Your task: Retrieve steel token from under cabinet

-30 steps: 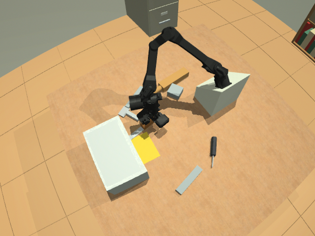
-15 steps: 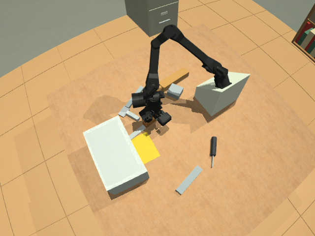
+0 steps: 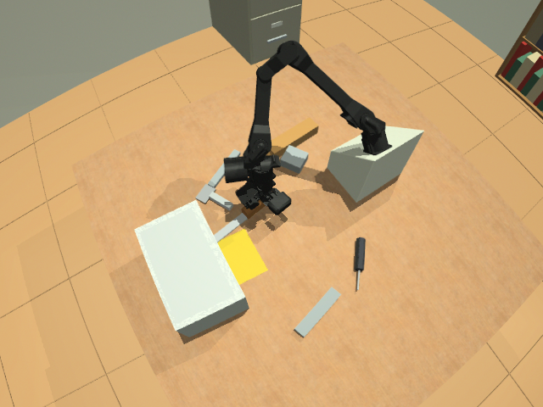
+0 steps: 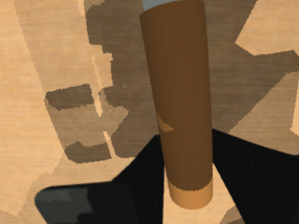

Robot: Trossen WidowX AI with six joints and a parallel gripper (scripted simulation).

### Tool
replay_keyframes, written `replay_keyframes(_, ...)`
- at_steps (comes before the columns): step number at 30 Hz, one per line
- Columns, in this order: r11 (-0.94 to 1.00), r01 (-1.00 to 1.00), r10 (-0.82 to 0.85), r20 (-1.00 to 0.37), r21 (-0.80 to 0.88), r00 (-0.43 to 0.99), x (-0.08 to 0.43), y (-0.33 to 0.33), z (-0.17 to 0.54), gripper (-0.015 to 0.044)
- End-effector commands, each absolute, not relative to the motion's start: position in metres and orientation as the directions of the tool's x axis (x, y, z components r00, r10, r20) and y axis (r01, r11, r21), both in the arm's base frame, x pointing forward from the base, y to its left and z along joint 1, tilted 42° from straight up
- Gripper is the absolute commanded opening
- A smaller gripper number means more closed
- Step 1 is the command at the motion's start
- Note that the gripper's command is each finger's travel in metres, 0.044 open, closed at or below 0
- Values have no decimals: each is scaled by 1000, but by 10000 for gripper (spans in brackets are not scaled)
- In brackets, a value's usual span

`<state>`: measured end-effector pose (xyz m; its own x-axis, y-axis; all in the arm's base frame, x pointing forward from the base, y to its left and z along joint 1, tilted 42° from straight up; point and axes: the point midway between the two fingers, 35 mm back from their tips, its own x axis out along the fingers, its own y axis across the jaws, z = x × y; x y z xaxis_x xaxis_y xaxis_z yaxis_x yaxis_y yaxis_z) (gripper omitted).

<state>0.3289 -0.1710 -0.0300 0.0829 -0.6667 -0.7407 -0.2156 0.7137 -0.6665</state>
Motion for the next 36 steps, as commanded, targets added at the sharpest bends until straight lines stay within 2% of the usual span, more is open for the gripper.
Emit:
replay_keyframes(1,715,-220,-665,-743,-664,79,322,-173,-30,0)
replay_keyframes(36,715,-221,-665,-743,-663,78,282,-184,-26,0)
